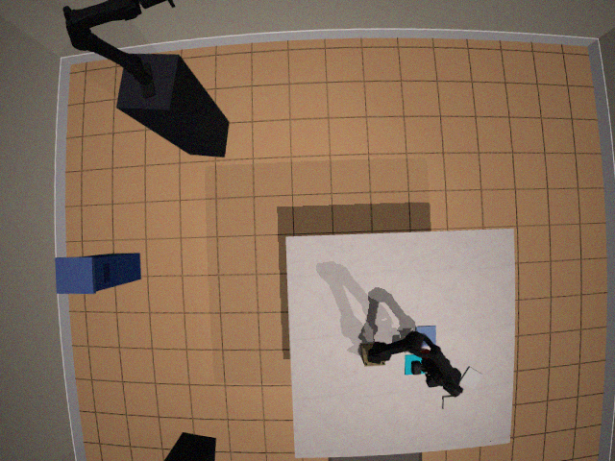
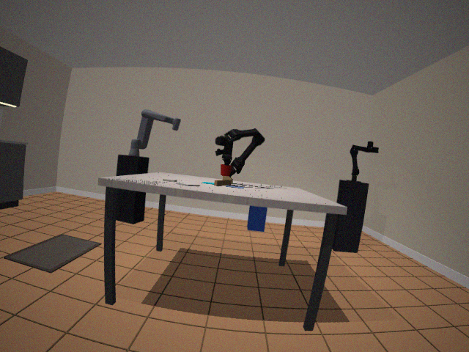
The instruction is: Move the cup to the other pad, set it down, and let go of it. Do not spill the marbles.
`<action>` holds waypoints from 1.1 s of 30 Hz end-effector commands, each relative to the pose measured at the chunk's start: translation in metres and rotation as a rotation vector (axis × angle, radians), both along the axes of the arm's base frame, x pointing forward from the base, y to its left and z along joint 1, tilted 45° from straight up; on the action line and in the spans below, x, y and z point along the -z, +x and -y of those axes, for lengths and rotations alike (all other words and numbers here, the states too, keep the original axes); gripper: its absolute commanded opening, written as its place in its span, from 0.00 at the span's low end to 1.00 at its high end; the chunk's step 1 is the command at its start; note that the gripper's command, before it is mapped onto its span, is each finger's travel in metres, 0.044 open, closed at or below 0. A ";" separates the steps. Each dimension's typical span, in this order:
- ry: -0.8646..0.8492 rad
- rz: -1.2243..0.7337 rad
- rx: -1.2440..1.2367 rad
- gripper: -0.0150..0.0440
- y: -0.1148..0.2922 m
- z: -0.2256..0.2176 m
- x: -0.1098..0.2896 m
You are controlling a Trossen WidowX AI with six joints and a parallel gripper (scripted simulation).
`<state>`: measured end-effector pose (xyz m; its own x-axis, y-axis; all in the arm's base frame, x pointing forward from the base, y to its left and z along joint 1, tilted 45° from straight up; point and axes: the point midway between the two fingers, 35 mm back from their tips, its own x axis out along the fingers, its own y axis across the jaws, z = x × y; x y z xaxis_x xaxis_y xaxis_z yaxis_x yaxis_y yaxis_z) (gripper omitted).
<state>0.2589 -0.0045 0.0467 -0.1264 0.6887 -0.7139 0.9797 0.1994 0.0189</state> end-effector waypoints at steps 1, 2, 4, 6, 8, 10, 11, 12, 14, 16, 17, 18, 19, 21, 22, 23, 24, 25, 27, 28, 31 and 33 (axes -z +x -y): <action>-0.001 -0.004 -0.002 0.25 -0.003 0.009 0.009; -0.001 -0.004 -0.002 0.25 -0.004 0.011 0.011; -0.002 -0.004 -0.002 0.25 -0.005 0.015 0.014; -0.002 -0.004 -0.002 0.25 -0.005 0.019 0.018; -0.002 -0.004 -0.002 0.25 -0.007 0.023 0.021; -0.003 -0.004 -0.002 0.25 -0.008 0.028 0.025; -0.003 -0.004 -0.002 0.25 -0.008 0.030 0.027; -0.003 -0.004 -0.002 0.25 -0.009 0.032 0.029; -0.004 -0.004 -0.002 0.25 -0.010 0.036 0.033; -0.004 -0.004 -0.002 0.25 -0.012 0.040 0.036; -0.004 -0.004 -0.002 0.25 -0.012 0.042 0.038; -0.004 -0.004 -0.002 0.25 -0.013 0.045 0.040; -0.004 -0.003 -0.002 0.25 -0.014 0.047 0.042; -0.005 -0.003 -0.002 0.25 -0.015 0.051 0.046; -0.005 -0.003 -0.002 0.25 -0.016 0.053 0.048; -0.005 -0.003 -0.002 0.25 -0.016 0.055 0.050; -0.005 -0.003 -0.002 0.25 -0.017 0.057 0.052; -0.006 -0.003 -0.002 0.25 -0.018 0.059 0.053; -0.006 -0.003 -0.002 0.25 -0.019 0.063 0.057; -0.006 -0.003 -0.002 0.25 -0.020 0.065 0.059; -0.006 -0.003 -0.002 0.25 -0.021 0.068 0.061; -0.006 -0.003 -0.002 0.25 -0.021 0.067 0.062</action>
<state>0.2369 -0.0676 -0.0122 -0.1332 0.6895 -0.7120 0.9804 0.1967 0.0071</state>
